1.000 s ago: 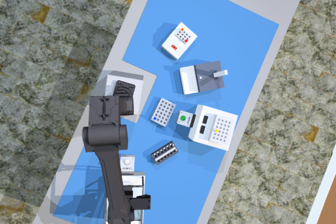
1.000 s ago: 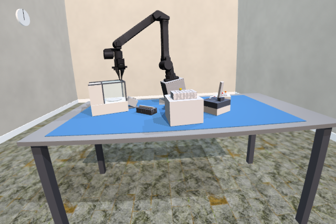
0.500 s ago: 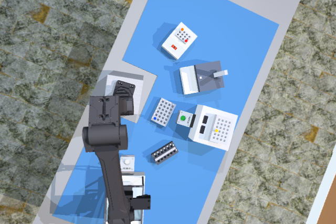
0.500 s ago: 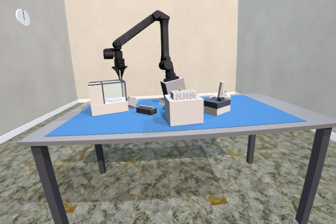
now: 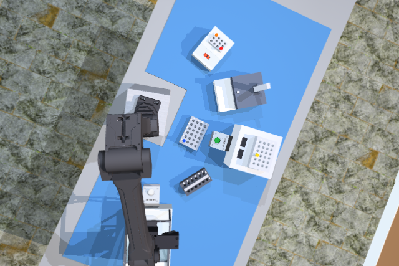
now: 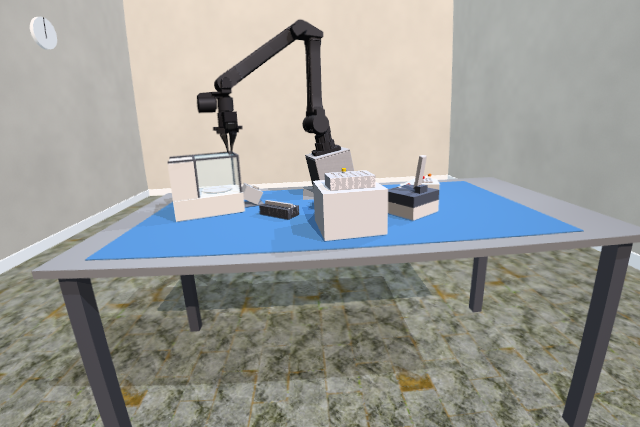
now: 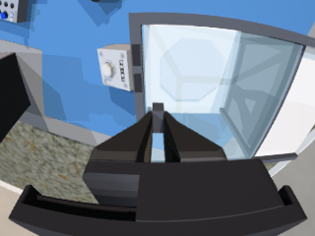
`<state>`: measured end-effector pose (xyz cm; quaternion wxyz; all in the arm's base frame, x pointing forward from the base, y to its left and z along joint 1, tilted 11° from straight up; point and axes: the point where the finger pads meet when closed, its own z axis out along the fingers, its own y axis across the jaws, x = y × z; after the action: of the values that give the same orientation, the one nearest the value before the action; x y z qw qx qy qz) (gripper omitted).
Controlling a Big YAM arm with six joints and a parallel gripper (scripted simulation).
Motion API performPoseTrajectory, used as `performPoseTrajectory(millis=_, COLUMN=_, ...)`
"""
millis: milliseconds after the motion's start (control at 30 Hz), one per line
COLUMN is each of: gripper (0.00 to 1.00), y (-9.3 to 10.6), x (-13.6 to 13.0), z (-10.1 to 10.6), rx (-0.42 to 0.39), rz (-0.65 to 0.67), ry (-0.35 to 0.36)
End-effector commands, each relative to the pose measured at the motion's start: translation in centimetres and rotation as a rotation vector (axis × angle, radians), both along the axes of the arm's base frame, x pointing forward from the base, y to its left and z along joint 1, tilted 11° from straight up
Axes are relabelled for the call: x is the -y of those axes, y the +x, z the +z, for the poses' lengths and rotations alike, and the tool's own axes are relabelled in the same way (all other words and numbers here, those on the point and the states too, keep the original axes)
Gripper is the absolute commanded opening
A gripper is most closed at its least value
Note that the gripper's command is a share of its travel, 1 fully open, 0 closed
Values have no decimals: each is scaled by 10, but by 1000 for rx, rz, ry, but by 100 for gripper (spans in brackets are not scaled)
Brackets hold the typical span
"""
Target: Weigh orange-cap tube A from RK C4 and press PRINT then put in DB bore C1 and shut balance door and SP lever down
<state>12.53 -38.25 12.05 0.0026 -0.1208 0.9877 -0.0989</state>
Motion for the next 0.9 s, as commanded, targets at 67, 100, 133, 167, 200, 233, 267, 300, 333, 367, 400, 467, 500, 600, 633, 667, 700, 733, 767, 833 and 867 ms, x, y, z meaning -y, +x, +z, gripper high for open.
performPoseTrajectory(millis=67, gripper=6, y=-1, x=-6, z=7, rx=-1, rz=-9, ry=-9)
performPoseTrajectory(millis=100, gripper=6, y=-1, x=-6, z=7, rx=-1, rz=-9, ry=-9)
performPoseTrajectory(millis=133, gripper=6, y=-1, x=-6, z=7, rx=-1, rz=-9, ry=-9)
performPoseTrajectory(millis=167, gripper=6, y=-1, x=-6, z=7, rx=-1, rz=-9, ry=-9)
performPoseTrajectory(millis=200, gripper=6, y=-1, x=-6, z=7, rx=-1, rz=-9, ry=-9)
performPoseTrajectory(millis=233, gripper=6, y=-1, x=-6, z=7, rx=-1, rz=-9, ry=-9)
performPoseTrajectory(millis=267, gripper=6, y=-1, x=-6, z=7, rx=-1, rz=-9, ry=-9)
performPoseTrajectory(millis=300, gripper=6, y=-1, x=-6, z=7, rx=-1, rz=-9, ry=-9)
performPoseTrajectory(millis=333, gripper=6, y=-1, x=-6, z=7, rx=-1, rz=-9, ry=-9)
performPoseTrajectory(millis=367, gripper=6, y=-1, x=-6, z=7, rx=-1, rz=-9, ry=-9)
performPoseTrajectory(millis=400, gripper=6, y=-1, x=-6, z=7, rx=-1, rz=-9, ry=-9)
performPoseTrajectory(millis=467, gripper=30, y=5, x=18, z=15, rx=3, rz=-12, ry=-24)
performPoseTrajectory(millis=500, gripper=30, y=5, x=19, z=15, rx=3, rz=-12, ry=-24)
performPoseTrajectory(millis=600, gripper=30, y=6, x=21, z=22, rx=13, rz=-12, ry=-48)
performPoseTrajectory(millis=633, gripper=30, y=6, x=22, z=23, rx=14, rz=-12, ry=-51)
performPoseTrajectory(millis=667, gripper=30, y=6, x=22, z=23, rx=14, rz=-12, ry=-51)
performPoseTrajectory(millis=700, gripper=30, y=6, x=22, z=23, rx=14, rz=-12, ry=-51)
performPoseTrajectory(millis=733, gripper=30, y=6, x=22, z=23, rx=14, rz=-12, ry=-51)
performPoseTrajectory(millis=767, gripper=30, y=6, x=22, z=23, rx=14, rz=-12, ry=-51)
performPoseTrajectory(millis=833, gripper=30, y=6, x=22, z=23, rx=14, rz=-12, ry=-51)
performPoseTrajectory(millis=867, gripper=30, y=6, x=22, z=23, rx=14, rz=-12, ry=-51)
